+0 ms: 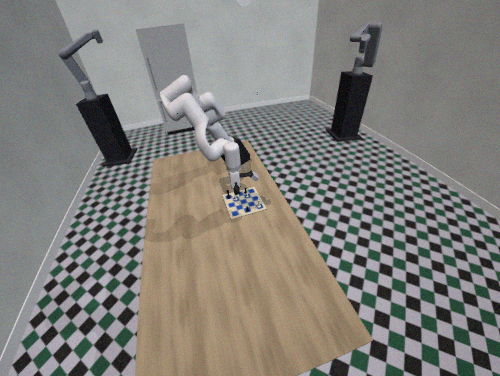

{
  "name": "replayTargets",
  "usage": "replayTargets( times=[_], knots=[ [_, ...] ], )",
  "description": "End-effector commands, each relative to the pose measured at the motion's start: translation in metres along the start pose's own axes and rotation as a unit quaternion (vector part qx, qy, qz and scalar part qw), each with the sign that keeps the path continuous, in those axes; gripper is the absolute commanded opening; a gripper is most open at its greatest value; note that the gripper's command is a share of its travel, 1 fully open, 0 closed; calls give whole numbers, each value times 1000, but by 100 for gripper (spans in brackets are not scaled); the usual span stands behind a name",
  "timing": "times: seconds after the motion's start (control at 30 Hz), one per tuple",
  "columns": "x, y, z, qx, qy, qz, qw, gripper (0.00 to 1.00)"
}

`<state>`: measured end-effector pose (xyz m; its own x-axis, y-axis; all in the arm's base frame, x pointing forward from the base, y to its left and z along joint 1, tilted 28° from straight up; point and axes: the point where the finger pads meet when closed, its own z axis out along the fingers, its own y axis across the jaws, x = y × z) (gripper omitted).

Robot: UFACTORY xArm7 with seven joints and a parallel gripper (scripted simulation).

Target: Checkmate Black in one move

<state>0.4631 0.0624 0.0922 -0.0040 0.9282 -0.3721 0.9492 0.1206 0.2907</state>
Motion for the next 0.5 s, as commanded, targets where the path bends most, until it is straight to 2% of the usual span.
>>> replayTargets(
  times=[0.0,0.27,0.37,0.47],
  knots=[
    [0,1,-5,0,1,0,1000,0],
    [-2,0,-5,0,1,-19,1000,0],
    [-7,-4,-5,0,1,-81,997,0],
    [-15,-10,-5,0,1,-179,984,0]
  ],
)
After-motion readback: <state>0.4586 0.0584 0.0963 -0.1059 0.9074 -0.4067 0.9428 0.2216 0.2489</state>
